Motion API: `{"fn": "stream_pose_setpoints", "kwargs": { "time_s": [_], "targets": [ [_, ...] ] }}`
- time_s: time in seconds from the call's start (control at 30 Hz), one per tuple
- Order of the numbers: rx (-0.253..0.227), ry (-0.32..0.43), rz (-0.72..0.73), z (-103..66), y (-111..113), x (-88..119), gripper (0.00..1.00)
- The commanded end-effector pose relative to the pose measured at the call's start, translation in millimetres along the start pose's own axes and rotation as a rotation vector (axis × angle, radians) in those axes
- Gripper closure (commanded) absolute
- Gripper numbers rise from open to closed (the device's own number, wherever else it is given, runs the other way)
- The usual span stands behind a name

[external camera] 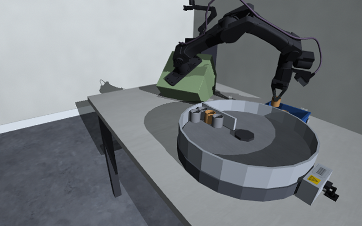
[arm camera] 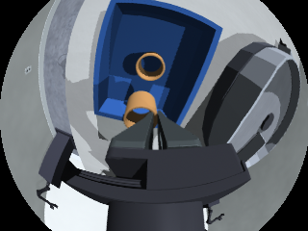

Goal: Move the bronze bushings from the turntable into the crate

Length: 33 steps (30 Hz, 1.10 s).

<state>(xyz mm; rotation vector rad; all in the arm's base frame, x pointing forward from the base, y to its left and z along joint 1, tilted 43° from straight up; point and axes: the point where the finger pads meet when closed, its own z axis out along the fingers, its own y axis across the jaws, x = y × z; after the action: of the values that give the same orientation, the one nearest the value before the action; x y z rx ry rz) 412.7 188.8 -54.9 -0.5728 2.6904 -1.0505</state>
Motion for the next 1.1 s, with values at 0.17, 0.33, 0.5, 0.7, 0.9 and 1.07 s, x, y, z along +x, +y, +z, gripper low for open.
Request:
{"fn": "stream_pose_setpoints", "kwargs": {
  "time_s": [0.17, 0.33, 0.5, 0.7, 0.9, 1.07],
  "targets": [
    [-0.022, -0.081, 0.012, -26.7, 13.7, -15.2, 1.00],
    [-0.022, -0.081, 0.012, -26.7, 13.7, -15.2, 1.00],
    [-0.020, -0.074, 0.008, -23.4, 16.9, -13.4, 1.00],
    [-0.019, -0.068, 0.003, -21.9, 19.0, -8.4, 1.00],
    [-0.017, -0.080, 0.009, -26.6, 14.4, -11.1, 1.00],
    [-0.017, -0.080, 0.009, -26.6, 14.4, -11.2, 1.00]
  ]
}}
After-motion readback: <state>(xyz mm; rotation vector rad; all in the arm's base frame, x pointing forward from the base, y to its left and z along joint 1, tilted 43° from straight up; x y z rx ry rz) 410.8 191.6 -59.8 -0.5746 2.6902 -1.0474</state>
